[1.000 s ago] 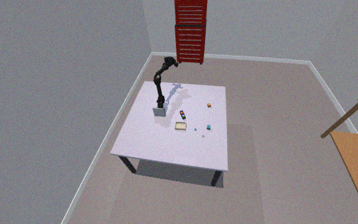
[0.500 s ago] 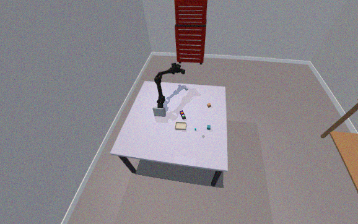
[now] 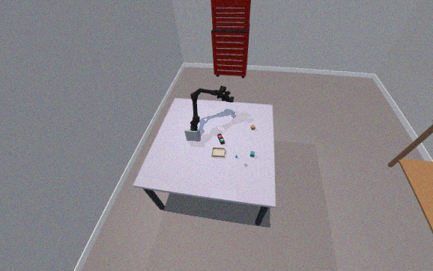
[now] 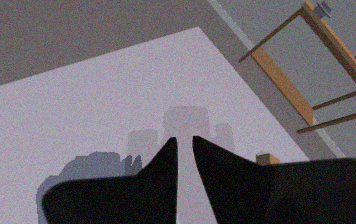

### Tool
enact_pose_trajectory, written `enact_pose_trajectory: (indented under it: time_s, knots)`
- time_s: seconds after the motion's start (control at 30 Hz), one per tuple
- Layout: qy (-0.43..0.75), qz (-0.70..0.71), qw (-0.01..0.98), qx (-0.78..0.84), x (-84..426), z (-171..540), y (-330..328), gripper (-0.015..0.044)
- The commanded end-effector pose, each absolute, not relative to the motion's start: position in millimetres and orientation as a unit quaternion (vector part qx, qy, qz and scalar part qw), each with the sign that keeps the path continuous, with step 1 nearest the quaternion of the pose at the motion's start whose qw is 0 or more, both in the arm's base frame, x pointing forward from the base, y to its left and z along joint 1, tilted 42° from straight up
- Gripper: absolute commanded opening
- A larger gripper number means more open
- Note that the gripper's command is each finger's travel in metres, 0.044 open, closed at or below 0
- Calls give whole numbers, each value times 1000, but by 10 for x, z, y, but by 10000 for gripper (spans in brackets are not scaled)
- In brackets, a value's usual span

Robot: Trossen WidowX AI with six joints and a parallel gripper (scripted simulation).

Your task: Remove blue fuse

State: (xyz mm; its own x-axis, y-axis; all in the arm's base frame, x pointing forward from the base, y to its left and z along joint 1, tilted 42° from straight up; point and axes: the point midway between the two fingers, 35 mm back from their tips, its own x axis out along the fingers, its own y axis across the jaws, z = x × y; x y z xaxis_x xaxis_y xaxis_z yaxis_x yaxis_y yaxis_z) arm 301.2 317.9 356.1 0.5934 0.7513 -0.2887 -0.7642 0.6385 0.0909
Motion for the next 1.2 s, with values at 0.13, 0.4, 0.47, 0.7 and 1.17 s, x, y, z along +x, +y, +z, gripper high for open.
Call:
enact_pose_trajectory:
  time_s: [0.13,0.4,0.47,0.7,1.17]
  knots:
    - [270,388,877,-89,3464,2570,2708,60]
    - [408,382,818,-138,3700,1432,1927,60]
    - [441,385,799,-137,3685,1172,1709,60]
    - [541,414,728,-84,3389,377,950,60]
    - [584,454,672,40,2893,-114,411,60]
